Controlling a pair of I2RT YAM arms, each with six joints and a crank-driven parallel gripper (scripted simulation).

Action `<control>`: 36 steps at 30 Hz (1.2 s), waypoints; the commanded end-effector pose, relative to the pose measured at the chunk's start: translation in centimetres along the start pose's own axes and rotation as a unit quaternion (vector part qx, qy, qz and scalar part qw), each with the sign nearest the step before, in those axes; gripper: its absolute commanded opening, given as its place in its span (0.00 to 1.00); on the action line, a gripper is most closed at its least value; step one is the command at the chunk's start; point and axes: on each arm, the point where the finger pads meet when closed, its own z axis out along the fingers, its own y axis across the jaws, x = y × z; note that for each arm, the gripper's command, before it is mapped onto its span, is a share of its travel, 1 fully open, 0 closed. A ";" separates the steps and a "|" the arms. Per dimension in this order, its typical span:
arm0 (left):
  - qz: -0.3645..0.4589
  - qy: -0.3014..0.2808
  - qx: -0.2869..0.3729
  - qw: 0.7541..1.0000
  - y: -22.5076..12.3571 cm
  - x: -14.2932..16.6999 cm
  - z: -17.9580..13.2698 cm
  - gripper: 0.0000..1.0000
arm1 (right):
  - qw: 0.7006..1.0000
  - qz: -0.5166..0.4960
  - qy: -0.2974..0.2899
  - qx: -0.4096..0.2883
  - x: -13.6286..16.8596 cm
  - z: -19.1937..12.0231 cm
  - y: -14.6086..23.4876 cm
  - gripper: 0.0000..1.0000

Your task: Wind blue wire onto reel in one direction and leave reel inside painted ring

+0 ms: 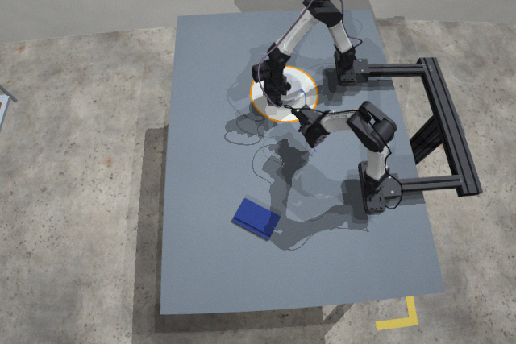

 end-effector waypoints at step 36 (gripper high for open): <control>0.054 0.017 0.003 0.998 0.1 -1.1 -0.4 0.00 | 0.999 0.051 0.011 -0.004 1.1 -3.6 1.2 0.77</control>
